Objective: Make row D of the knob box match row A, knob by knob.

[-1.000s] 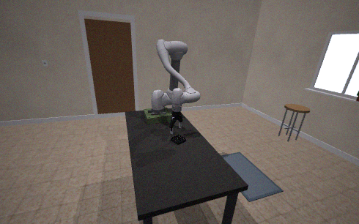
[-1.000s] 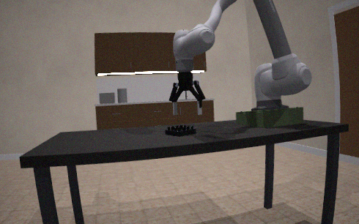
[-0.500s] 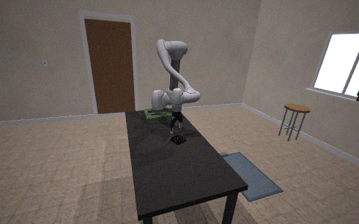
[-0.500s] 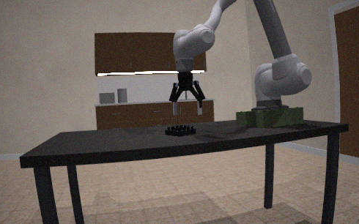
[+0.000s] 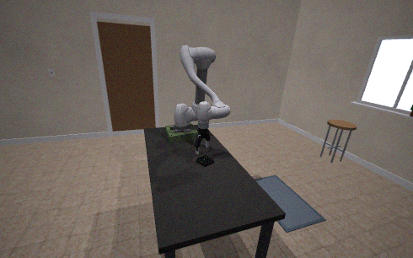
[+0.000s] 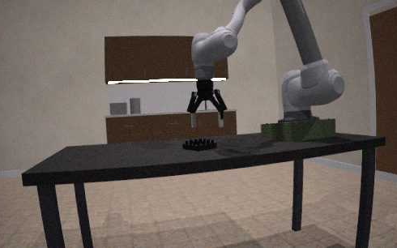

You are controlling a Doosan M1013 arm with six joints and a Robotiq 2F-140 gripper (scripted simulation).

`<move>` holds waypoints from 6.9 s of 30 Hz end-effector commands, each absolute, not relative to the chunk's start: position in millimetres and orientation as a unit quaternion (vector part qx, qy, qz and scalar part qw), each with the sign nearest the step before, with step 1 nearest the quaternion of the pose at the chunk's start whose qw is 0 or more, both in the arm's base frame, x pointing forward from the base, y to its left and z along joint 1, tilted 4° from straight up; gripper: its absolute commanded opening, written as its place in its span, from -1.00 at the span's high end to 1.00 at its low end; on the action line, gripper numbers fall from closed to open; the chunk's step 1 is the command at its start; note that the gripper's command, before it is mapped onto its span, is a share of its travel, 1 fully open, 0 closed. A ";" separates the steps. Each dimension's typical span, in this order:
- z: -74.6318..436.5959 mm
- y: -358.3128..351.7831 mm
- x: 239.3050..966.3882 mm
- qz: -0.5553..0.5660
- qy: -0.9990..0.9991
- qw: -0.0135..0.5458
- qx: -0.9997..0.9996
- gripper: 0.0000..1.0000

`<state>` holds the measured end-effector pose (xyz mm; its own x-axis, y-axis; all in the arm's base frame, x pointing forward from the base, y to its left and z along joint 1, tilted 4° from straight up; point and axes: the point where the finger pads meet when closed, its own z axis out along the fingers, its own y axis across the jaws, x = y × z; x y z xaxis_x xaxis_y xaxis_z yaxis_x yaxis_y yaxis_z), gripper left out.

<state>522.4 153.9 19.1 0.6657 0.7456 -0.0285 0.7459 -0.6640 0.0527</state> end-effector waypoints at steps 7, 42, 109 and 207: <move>20.1 153.7 522.7 0.000 0.413 0.032 0.910 -1.00; 20.1 153.6 522.5 0.000 0.413 0.032 0.910 -1.00; 19.7 122.6 478.7 -0.001 0.412 0.034 0.911 -1.00; 29.0 166.8 508.3 -0.016 0.768 0.030 0.640 -1.00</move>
